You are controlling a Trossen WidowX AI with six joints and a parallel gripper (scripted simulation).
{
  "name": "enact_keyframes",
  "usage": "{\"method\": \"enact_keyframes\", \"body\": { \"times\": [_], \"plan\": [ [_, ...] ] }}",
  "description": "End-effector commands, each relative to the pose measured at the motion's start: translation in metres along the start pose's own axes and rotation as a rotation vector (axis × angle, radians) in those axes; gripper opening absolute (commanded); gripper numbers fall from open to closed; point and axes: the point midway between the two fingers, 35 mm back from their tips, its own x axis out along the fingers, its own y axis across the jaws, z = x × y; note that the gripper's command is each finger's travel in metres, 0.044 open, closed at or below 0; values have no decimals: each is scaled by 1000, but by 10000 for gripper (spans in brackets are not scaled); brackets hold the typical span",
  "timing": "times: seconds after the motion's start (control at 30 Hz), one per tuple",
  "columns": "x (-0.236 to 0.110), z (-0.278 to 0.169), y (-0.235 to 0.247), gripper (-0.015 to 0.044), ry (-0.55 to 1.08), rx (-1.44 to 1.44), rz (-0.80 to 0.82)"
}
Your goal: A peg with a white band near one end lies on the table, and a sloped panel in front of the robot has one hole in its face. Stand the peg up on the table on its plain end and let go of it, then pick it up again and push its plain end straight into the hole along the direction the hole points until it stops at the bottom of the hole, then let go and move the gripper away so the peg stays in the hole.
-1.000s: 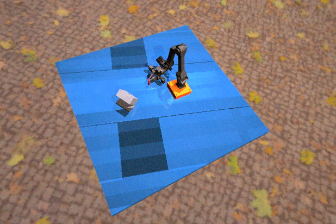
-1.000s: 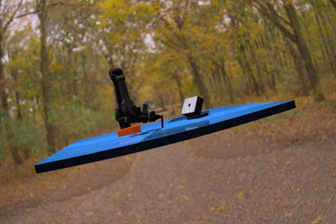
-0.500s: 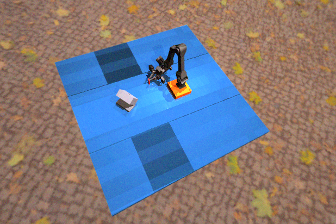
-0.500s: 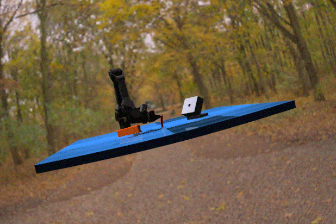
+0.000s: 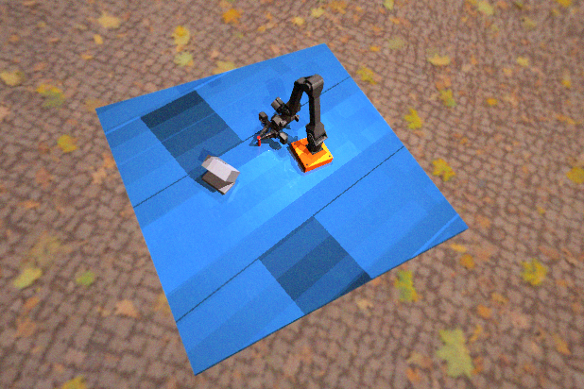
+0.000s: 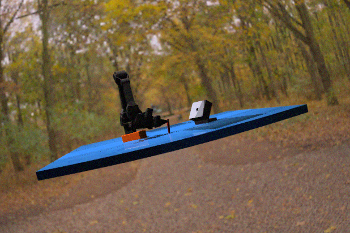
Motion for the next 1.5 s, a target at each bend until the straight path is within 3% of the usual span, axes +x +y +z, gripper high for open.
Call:
{"method": "enact_keyframes", "body": {
  "times": [0.0,1.47],
  "plan": [
    [-1,-3,0,51,0,1,0],
    [-9,-7,-8,51,-16,-69,-7]
  ]
}}
